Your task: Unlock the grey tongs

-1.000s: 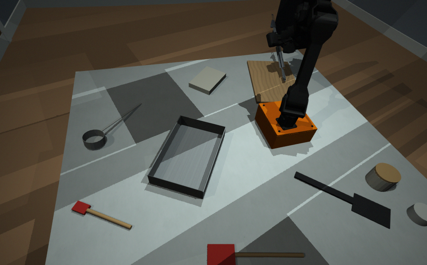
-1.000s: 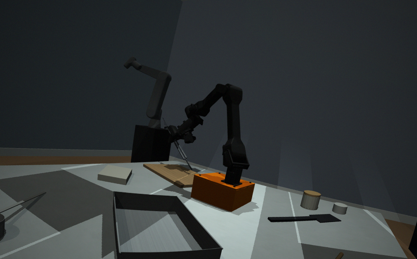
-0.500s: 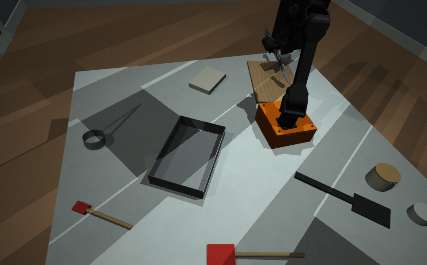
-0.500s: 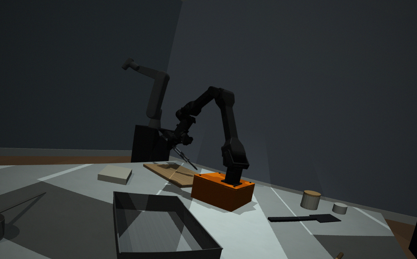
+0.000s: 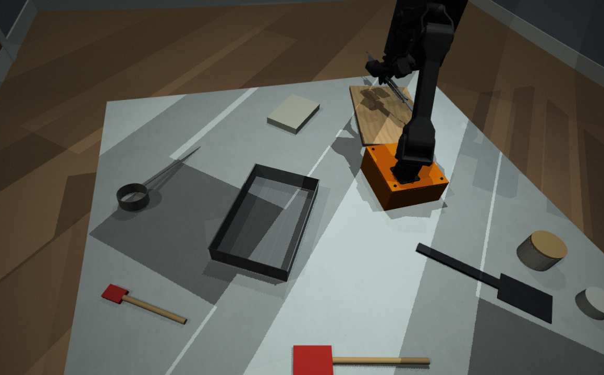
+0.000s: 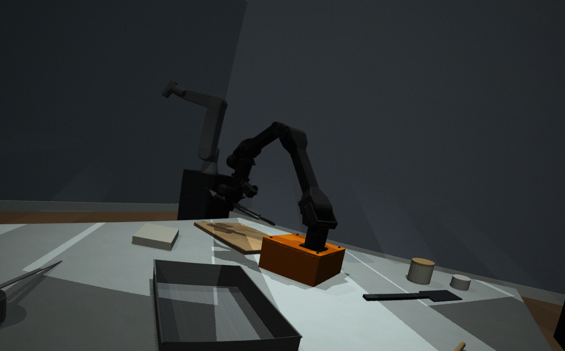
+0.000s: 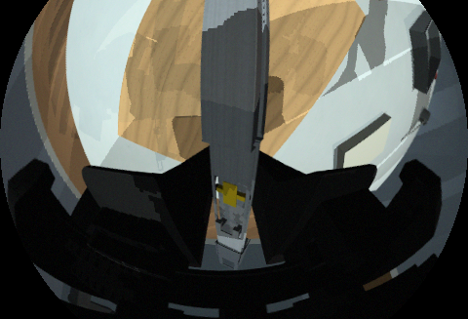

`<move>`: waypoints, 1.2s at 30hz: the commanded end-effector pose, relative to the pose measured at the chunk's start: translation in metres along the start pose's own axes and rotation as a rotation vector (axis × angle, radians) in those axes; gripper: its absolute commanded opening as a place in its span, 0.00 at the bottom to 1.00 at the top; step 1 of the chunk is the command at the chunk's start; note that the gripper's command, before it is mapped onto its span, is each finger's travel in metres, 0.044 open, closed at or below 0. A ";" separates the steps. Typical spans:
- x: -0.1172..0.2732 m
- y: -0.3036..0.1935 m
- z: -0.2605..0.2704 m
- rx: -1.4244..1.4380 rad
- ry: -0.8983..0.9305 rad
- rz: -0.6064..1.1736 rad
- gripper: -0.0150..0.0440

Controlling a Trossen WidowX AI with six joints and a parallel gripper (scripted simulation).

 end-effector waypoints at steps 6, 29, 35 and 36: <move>-0.008 -0.001 -0.006 0.055 -0.017 -0.160 0.00; -0.029 0.003 -0.007 0.059 -0.019 -0.172 0.00; -0.038 0.004 -0.007 0.059 -0.019 -0.173 0.00; -0.040 0.005 -0.007 0.059 -0.019 -0.173 0.00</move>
Point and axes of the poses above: the point midway between the two fingers, 35 mm back from their tips, its own x axis back along the fingers, its own z axis across the jaws, y = z × x, the point moved 4 cm from there along x, back along the fingers, and after that the axes turned 13 degrees about x, right-handed, at the moved point
